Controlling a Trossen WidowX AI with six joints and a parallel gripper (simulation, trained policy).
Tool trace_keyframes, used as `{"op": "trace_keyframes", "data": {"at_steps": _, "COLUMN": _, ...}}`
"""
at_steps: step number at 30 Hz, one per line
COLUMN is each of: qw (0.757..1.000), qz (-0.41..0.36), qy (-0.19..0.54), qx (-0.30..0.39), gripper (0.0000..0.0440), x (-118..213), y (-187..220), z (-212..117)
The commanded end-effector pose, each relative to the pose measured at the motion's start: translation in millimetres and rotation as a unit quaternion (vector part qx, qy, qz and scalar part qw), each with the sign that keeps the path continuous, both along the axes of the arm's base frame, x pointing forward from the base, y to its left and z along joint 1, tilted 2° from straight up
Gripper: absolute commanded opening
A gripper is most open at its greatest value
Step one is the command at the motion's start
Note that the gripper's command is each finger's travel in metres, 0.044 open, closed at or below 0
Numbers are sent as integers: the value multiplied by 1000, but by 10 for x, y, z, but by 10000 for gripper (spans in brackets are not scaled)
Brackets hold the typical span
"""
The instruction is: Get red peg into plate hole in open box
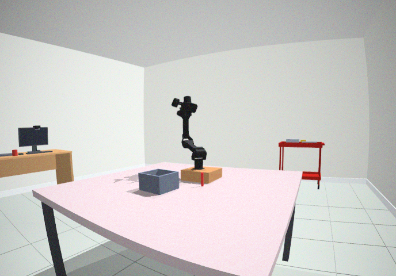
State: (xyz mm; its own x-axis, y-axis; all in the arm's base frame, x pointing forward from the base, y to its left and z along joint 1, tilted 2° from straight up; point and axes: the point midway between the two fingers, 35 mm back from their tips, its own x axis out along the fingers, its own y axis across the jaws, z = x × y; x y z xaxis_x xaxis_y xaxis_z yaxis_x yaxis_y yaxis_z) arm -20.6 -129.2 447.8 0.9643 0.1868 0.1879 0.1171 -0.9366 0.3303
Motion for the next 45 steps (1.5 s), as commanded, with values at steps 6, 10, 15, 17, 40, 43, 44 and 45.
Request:
{"op": "trace_keyframes", "data": {"at_steps": 6, "qw": 995, "qz": -23, "qy": 36, "qx": -95, "gripper": 440, "x": 283, "y": 289, "z": -7}}
{"op": "trace_keyframes", "data": {"at_steps": 10, "qw": 985, "qz": -27, "qy": 68, "qx": -156, "gripper": 440, "x": 505, "y": 506, "z": -67}}
{"op": "trace_keyframes", "data": {"at_steps": 15, "qw": 967, "qz": -25, "qy": 110, "qx": -230, "gripper": 440, "x": 781, "y": 760, "z": -190}}
{"op": "trace_keyframes", "data": {"at_steps": 17, "qw": 957, "qz": -24, "qy": 127, "qx": -258, "gripper": 440, "x": 886, "y": 854, "z": -253}}
{"op": "trace_keyframes", "data": {"at_steps": 40, "qw": 776, "qz": 55, "qy": 319, "qx": -541, "gripper": 440, "x": 1851, "y": 1627, "z": -1380}}
{"op": "trace_keyframes", "data": {"at_steps": 43, "qw": 744, "qz": 75, "qy": 342, "qx": -569, "gripper": 440, "x": 1934, "y": 1686, "z": -1565}}
{"op": "trace_keyframes", "data": {"at_steps": 44, "qw": 733, "qz": 82, "qy": 350, "qx": -577, "gripper": 440, "x": 1959, "y": 1704, "z": -1628}}
{"op": "trace_keyframes", "data": {"at_steps": 45, "qw": 722, "qz": 89, "qy": 358, "qx": -586, "gripper": 440, "x": 1983, "y": 1721, "z": -1692}}
